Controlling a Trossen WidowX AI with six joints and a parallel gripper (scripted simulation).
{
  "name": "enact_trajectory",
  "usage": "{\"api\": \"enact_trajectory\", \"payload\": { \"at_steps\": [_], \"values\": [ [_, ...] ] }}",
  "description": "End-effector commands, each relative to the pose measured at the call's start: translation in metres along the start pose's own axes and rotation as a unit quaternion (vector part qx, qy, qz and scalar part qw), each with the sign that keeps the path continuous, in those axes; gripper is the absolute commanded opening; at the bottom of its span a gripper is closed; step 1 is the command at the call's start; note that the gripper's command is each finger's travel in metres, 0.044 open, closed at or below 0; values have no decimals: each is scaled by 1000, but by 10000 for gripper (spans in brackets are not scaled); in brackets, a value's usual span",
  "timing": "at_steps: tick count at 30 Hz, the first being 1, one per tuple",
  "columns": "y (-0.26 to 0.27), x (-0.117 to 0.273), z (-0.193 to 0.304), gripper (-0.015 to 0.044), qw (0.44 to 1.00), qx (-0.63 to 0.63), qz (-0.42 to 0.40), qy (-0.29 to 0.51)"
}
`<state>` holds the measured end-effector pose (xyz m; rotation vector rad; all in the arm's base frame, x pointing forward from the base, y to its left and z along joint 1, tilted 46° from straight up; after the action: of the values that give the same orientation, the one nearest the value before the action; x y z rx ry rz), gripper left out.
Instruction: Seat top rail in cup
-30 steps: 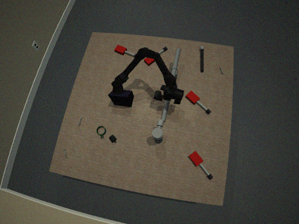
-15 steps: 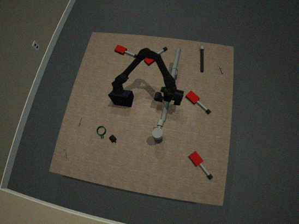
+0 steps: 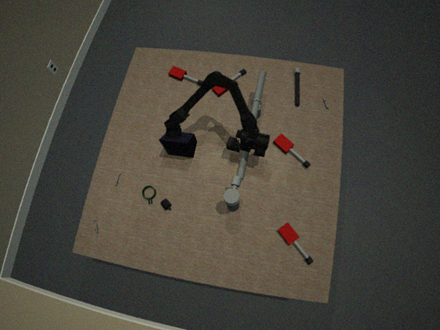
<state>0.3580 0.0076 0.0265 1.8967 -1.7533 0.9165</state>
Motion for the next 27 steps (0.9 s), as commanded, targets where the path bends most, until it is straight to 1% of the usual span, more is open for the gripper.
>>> {"api": "enact_trajectory", "payload": {
  "at_steps": [1, 6, 12, 16, 20, 27],
  "values": [
    [0, -1, 1, 282, 1000, -2, 0, -2],
    [0, -1, 1, 151, 1000, -2, 0, -2],
    [0, -1, 1, 111, 1000, -2, 0, -2],
    [1, 3, 1, 6, 1000, -2, 0, -2],
    [0, 10, 0, 0, 1000, -2, -3, 12],
    [-4, 48, -8, 0, 995, -3, -23, 96]
  ]
}}
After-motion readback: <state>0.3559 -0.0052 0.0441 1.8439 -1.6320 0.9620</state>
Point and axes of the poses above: the point midway between the two fingers, 35 mm back from their tips, its own x axis back along the fingers, its own y axis across the jaws, z = x × y, the point moved 10 cm from there along x, back along the fingers, and after that the axes turned 14 degrees about x, right-handed, at the moved point
